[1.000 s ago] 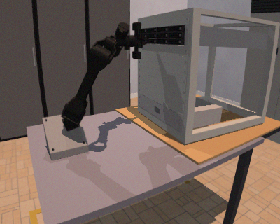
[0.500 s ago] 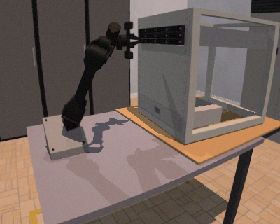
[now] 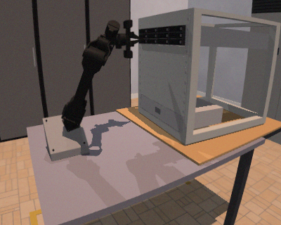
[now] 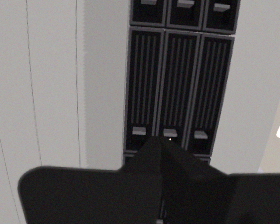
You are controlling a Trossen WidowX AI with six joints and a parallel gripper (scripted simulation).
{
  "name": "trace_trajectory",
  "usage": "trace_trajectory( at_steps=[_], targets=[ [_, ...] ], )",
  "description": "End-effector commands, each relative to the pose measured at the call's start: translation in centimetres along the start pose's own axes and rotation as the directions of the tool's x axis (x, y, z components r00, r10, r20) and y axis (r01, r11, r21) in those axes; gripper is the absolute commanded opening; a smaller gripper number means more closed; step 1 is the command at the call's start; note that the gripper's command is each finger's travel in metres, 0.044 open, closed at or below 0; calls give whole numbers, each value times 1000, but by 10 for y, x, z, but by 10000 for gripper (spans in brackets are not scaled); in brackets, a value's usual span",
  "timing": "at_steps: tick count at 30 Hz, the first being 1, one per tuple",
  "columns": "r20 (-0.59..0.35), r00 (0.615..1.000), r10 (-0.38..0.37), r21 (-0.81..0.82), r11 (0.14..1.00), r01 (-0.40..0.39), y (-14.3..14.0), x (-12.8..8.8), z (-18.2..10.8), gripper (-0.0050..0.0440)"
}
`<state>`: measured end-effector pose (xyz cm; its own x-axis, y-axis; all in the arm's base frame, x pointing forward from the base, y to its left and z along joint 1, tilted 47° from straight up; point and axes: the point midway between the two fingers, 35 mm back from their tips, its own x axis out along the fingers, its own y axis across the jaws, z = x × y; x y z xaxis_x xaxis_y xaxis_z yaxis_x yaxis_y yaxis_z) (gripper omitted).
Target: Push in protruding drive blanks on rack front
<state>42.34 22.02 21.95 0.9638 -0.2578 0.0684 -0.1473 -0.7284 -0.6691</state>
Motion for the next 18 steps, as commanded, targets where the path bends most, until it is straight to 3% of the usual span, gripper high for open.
trace_trajectory(
  at_steps=[1,13,18],
  targets=[
    [-8,1000,-7,19,1000,8,-11,-3,-21,-50],
    [-8,1000,-7,19,1000,8,-43,-9,-92,-50],
    [-8,1000,-7,19,1000,8,-48,-10,-103,-50]
  ],
)
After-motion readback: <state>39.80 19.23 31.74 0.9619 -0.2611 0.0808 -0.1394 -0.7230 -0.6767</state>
